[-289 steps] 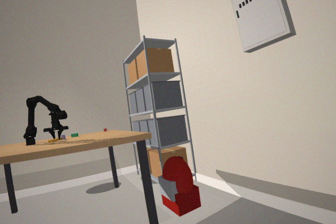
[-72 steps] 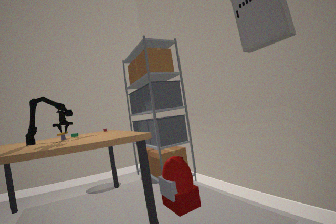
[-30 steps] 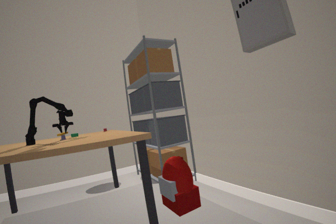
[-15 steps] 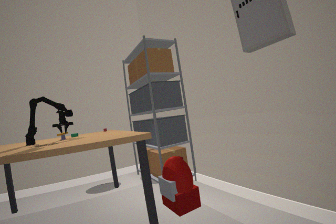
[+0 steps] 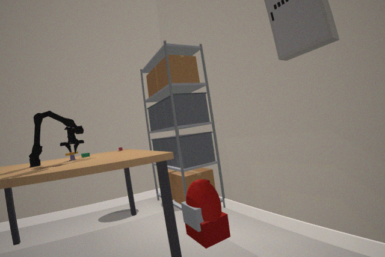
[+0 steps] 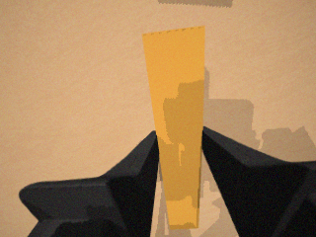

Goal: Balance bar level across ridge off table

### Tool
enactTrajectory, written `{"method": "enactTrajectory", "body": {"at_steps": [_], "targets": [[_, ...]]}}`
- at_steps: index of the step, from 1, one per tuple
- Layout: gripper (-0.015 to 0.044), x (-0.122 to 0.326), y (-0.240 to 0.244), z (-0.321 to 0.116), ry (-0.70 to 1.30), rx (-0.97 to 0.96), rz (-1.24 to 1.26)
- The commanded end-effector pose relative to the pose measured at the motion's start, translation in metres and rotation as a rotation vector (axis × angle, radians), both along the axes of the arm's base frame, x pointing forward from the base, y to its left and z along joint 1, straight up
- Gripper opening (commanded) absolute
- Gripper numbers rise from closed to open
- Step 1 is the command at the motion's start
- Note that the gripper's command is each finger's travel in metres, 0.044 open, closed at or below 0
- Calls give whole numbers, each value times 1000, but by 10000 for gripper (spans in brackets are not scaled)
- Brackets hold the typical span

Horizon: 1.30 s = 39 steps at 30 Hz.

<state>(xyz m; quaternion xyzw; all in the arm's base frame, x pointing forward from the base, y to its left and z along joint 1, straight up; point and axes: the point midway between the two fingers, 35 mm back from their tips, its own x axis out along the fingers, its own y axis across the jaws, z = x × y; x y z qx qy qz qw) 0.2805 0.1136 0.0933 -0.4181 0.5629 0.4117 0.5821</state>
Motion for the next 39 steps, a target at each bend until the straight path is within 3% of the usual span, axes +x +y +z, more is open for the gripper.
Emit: {"method": "enactTrajectory", "body": {"at_steps": [1, 38, 39], "targets": [[0, 0, 0, 0, 3, 1, -3], [0, 0, 0, 0, 0, 0, 0], [26, 0, 0, 0, 0, 0, 0]]}}
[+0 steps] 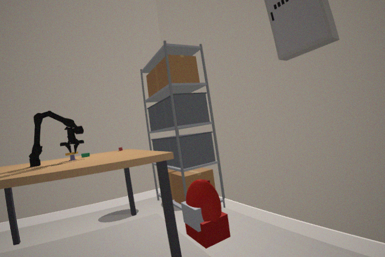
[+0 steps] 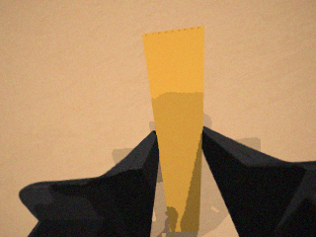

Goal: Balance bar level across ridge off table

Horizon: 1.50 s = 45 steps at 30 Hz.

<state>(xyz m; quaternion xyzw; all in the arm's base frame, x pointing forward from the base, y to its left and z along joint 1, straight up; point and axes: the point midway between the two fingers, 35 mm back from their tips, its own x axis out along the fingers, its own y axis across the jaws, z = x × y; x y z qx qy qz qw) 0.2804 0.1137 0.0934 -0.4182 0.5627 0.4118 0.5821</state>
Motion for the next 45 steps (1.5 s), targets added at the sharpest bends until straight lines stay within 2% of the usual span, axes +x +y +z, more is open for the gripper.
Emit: {"method": "enactTrajectory", "body": {"at_steps": [1, 5, 6, 45], "targets": [[53, 0, 0, 0, 0, 0, 0], [157, 0, 0, 0, 0, 0, 0], [167, 0, 0, 0, 0, 0, 0], [173, 0, 0, 0, 0, 0, 0]]}}
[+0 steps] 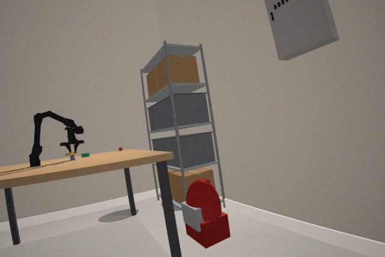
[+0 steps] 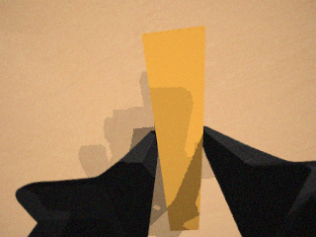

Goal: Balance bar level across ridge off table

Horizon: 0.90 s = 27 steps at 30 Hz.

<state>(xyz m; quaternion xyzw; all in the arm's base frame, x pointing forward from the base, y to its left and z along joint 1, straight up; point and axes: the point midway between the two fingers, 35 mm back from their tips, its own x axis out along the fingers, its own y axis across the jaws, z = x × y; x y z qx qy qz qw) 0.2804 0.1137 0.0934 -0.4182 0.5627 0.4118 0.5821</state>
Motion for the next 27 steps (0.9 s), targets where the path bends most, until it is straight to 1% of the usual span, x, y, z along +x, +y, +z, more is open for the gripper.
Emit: {"method": "enactTrajectory", "body": {"at_steps": [1, 4, 5, 16, 25, 26, 27], "targets": [[173, 0, 0, 0, 0, 0, 0], [173, 0, 0, 0, 0, 0, 0], [185, 0, 0, 0, 0, 0, 0], [185, 0, 0, 0, 0, 0, 0], [421, 0, 0, 0, 0, 0, 0], [440, 0, 0, 0, 0, 0, 0], [440, 0, 0, 0, 0, 0, 0]]}}
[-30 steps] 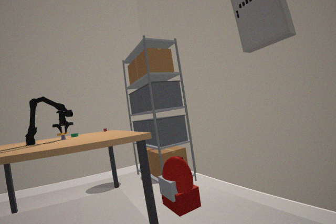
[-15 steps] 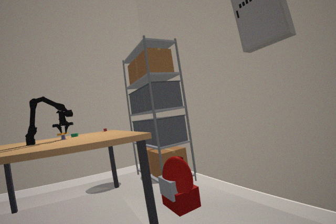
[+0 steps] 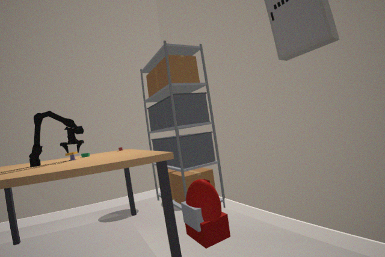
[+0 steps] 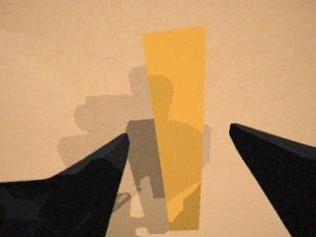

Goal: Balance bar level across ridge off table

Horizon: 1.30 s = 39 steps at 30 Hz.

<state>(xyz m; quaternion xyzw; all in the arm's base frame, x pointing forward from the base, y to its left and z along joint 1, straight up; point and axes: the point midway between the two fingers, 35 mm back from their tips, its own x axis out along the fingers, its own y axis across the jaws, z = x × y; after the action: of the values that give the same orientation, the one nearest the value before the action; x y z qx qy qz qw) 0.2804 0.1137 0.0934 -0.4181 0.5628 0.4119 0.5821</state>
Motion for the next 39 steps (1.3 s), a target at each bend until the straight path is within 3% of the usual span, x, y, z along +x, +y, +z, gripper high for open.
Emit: {"method": "enactTrajectory", "body": {"at_steps": [1, 11, 39], "targets": [[440, 0, 0, 0, 0, 0, 0], [440, -2, -1, 98, 0, 0, 0], [440, -2, -1, 100, 0, 0, 0]]}}
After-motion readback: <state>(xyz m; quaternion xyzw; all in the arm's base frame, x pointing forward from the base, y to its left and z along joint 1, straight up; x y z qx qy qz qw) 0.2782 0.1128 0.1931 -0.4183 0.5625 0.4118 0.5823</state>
